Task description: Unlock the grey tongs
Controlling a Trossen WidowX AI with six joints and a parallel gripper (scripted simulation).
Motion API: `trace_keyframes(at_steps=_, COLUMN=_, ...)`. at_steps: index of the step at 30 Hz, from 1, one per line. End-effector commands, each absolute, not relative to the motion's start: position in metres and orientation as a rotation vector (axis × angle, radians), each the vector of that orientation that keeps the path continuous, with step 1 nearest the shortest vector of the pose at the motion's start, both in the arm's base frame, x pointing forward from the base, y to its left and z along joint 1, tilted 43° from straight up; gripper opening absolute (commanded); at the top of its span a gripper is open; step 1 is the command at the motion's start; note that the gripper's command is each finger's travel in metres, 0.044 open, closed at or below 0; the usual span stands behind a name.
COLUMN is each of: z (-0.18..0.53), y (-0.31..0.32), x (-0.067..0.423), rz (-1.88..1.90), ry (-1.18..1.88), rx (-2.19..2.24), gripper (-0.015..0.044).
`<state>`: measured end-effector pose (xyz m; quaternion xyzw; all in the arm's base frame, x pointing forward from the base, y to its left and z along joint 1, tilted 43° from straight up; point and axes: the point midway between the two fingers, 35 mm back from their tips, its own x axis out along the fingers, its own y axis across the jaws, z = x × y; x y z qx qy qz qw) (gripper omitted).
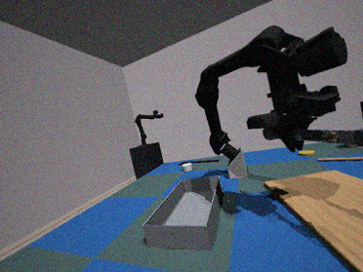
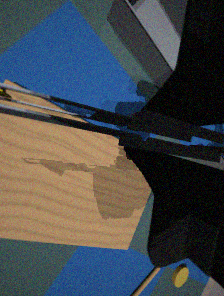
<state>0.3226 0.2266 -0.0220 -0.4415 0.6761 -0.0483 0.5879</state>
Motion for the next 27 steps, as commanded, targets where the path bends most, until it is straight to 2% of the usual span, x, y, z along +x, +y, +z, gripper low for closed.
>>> trace_keyframes(at_steps=1, z=-0.034, y=0.241, x=0.312, rz=-0.166, ry=1.557, rx=-0.963, gripper=-0.015)
trace_keyframes(at_steps=10, z=-0.065, y=0.268, x=0.279, rz=-0.317, ry=1.512, rx=-0.816, gripper=-0.015)
trace_keyframes(at_steps=27, z=-0.077, y=0.273, x=0.281, rz=-0.252, ry=1.432, rx=-0.819, gripper=-0.015)
